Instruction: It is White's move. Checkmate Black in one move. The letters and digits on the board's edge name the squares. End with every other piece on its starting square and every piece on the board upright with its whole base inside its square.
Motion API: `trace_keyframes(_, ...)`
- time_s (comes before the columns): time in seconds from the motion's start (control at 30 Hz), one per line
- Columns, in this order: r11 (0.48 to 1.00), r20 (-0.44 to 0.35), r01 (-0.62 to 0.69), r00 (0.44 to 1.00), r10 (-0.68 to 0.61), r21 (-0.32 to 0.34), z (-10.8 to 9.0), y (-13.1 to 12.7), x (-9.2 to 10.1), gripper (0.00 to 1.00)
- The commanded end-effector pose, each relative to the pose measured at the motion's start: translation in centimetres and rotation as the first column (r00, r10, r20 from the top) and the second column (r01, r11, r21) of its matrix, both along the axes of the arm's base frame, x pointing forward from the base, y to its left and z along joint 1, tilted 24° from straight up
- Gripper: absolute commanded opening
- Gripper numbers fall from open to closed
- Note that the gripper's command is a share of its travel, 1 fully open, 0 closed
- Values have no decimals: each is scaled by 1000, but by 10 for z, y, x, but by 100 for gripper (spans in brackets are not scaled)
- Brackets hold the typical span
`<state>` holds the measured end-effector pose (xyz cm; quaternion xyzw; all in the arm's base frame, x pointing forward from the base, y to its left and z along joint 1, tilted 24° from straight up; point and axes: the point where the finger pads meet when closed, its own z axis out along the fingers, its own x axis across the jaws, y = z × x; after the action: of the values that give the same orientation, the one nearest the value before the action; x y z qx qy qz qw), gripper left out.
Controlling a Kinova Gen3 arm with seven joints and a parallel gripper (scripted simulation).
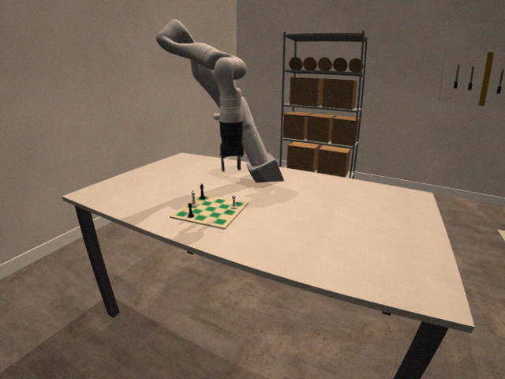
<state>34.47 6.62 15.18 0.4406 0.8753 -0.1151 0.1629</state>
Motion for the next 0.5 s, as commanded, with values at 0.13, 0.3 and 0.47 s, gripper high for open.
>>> trace_keyframes(0.13, 999, 6, -37, 999, 37, -4, 1, 6, 0, 100)
trace_keyframes(0.3, 999, 8, -50, 999, 50, -6, 1, 7, 0, 100)
trace_keyframes(0.47, 998, 10, -60, 998, 60, -8, 1, 9, 0, 100)
